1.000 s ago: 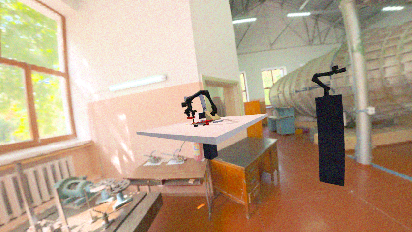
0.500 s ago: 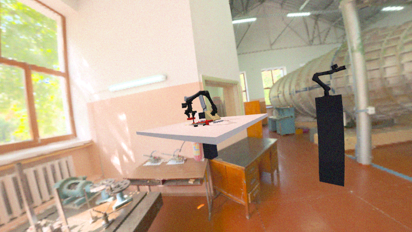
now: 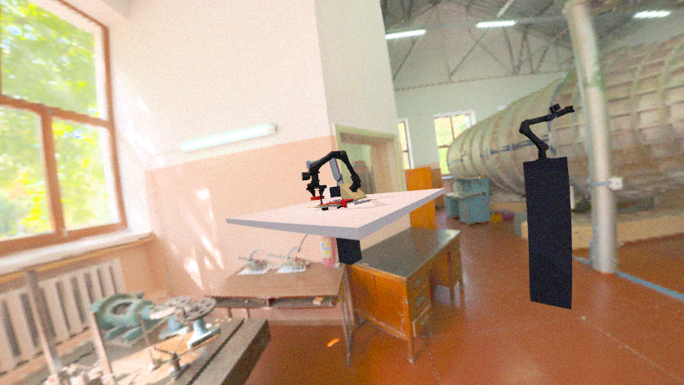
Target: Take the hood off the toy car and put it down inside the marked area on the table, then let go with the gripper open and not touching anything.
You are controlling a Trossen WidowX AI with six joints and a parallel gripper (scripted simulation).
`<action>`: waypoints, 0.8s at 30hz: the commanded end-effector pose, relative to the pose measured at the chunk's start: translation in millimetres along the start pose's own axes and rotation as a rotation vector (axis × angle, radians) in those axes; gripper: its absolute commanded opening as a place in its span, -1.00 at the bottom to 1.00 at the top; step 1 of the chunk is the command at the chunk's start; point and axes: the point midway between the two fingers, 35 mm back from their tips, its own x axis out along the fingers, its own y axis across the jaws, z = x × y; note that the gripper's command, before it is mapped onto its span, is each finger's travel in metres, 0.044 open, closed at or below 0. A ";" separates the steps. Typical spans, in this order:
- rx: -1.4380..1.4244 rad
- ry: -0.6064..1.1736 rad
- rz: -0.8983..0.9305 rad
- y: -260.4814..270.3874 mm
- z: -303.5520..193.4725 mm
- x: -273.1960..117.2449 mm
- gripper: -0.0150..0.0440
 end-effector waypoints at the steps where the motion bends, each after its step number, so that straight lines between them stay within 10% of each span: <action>1: 0.009 0.000 0.006 1.0 -1.9 4.2 -0.49; 24: 0.009 0.000 0.008 1.9 -2.8 18.3 -0.49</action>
